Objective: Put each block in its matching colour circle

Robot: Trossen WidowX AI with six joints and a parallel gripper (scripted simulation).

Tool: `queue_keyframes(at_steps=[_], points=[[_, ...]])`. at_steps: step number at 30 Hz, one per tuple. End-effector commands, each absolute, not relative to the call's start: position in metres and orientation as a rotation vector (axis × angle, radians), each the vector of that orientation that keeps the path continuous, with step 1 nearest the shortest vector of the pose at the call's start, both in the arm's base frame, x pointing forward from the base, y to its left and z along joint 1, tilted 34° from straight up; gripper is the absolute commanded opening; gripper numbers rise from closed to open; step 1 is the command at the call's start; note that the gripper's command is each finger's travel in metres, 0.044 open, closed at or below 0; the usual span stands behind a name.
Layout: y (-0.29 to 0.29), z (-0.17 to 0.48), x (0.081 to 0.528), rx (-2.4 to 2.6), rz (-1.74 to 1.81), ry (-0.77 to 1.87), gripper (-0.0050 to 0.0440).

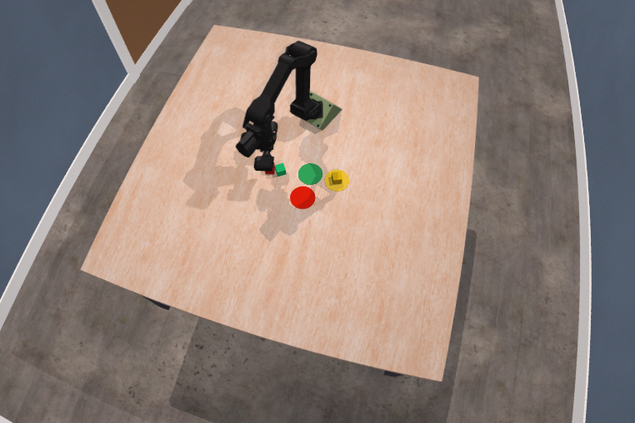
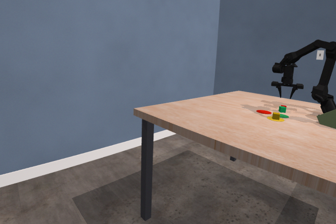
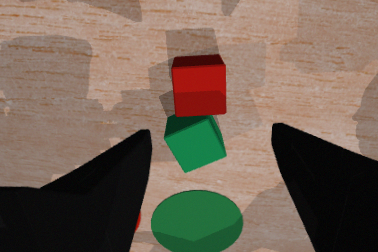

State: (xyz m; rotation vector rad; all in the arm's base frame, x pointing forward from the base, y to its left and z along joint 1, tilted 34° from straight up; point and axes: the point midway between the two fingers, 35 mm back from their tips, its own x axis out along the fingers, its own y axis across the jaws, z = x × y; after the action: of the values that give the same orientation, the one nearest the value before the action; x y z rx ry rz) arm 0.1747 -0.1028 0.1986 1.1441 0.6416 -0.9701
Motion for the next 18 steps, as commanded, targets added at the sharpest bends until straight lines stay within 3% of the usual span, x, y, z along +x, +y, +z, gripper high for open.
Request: queue_keyframes(at_steps=[1,18], points=[[-0.111,0.185,0.186,1.142,-0.957,0.630,0.0265],[-0.122,0.154,0.203,1.141,-0.959,0.629,0.0265]])
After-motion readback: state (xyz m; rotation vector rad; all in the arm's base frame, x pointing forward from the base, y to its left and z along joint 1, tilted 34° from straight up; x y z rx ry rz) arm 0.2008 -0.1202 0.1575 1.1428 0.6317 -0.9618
